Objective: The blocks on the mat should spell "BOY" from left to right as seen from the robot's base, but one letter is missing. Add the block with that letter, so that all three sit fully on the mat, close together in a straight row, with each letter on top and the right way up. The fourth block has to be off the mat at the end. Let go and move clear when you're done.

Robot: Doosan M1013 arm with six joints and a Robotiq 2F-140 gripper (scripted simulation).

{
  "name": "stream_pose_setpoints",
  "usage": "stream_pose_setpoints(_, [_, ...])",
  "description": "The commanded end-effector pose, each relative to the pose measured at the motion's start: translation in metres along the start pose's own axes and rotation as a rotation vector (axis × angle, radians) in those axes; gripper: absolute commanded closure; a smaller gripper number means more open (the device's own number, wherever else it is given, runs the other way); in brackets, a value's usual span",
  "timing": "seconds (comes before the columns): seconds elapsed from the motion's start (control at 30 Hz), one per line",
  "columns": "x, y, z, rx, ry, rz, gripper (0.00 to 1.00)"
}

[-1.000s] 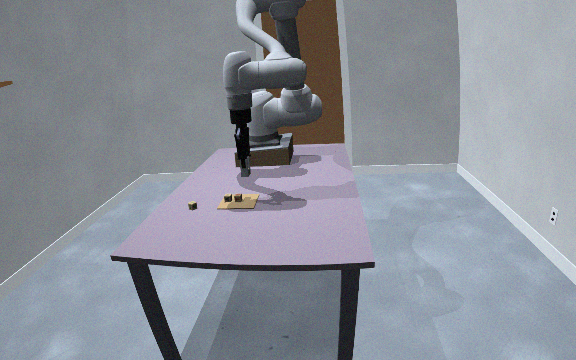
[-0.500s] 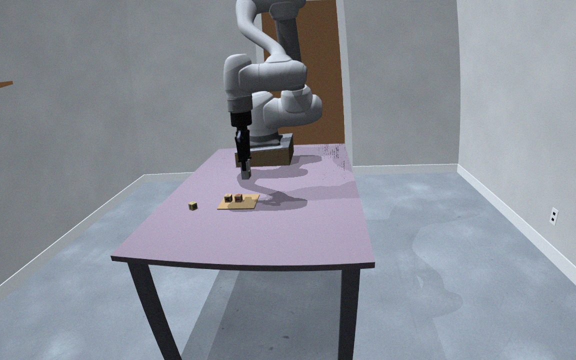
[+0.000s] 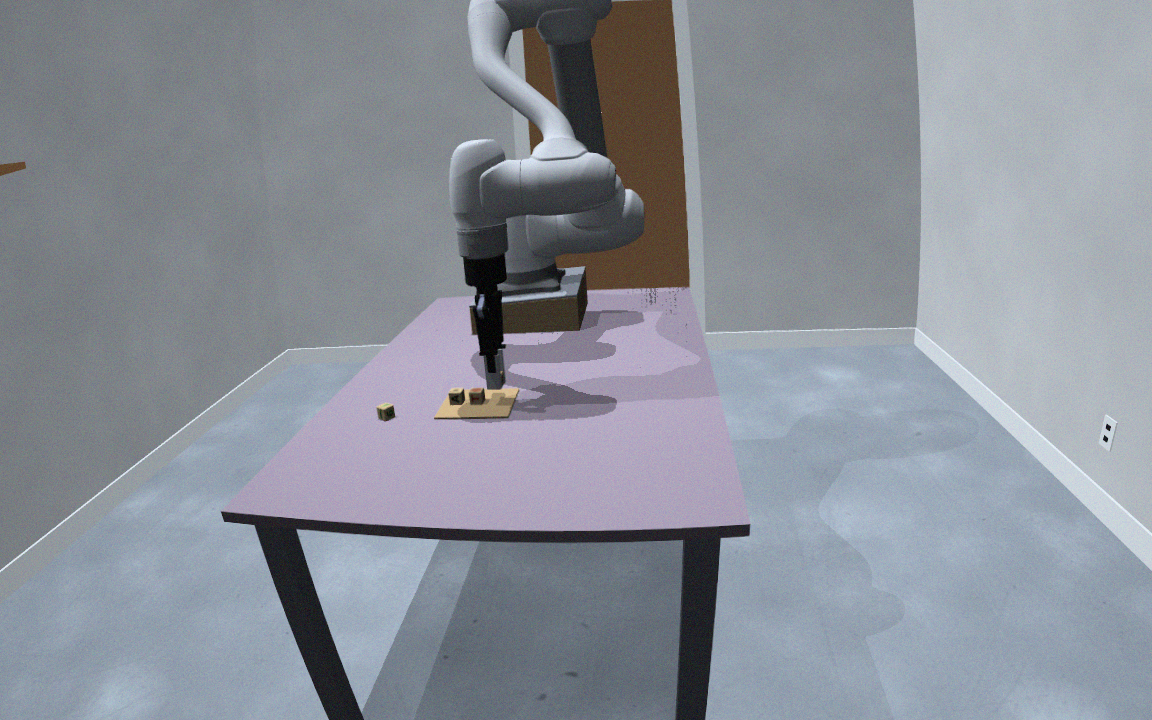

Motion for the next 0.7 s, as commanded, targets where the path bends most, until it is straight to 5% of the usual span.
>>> stream_pose_setpoints(0.0, [0.0,0.0,-0.009,0.0,0.0,0.0,0.87])
stream_pose_setpoints(0.67, [0.0,0.0,-0.028,0.0,0.0,0.0,0.87])
Point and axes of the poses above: the point where the finger pads meet when closed, its own z axis back along the fingers, its own y axis across the jaws, x = y × z, the point moved 7 cm from there along z, back along the fingers, and after that the axes turned 14 degrees about -z, right-handed, at the moved point
